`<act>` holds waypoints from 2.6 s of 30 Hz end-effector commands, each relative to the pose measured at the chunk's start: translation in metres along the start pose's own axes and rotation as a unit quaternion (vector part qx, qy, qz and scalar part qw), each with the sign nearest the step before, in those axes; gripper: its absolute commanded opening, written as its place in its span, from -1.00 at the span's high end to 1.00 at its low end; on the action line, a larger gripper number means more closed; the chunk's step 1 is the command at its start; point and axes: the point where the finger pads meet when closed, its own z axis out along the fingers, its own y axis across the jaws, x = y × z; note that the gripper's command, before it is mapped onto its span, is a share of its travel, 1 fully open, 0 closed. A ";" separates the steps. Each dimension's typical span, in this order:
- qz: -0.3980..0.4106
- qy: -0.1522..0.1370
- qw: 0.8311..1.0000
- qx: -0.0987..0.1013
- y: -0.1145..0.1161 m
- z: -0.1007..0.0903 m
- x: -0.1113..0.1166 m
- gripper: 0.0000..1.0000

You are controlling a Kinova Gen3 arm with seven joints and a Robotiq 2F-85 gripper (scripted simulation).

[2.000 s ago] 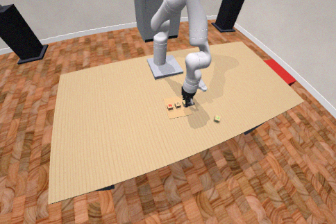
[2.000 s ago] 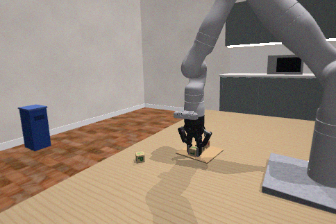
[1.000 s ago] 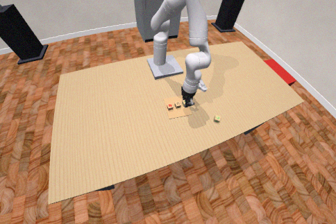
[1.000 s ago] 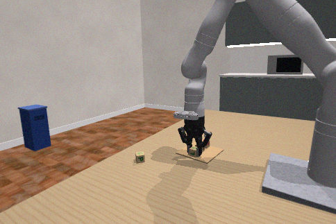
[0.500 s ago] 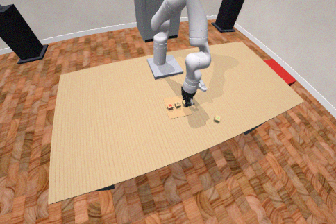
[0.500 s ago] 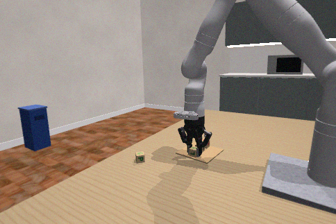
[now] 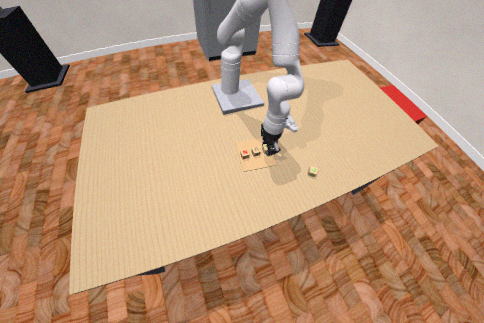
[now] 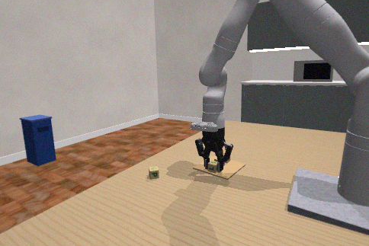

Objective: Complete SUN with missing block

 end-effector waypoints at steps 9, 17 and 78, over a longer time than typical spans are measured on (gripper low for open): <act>0.000 0.000 1.000 -0.001 0.001 -0.001 0.000 0.07; 0.000 0.000 1.000 -0.001 0.001 -0.016 0.000 0.07; 0.000 0.000 1.000 -0.001 0.000 -0.139 0.000 -1.00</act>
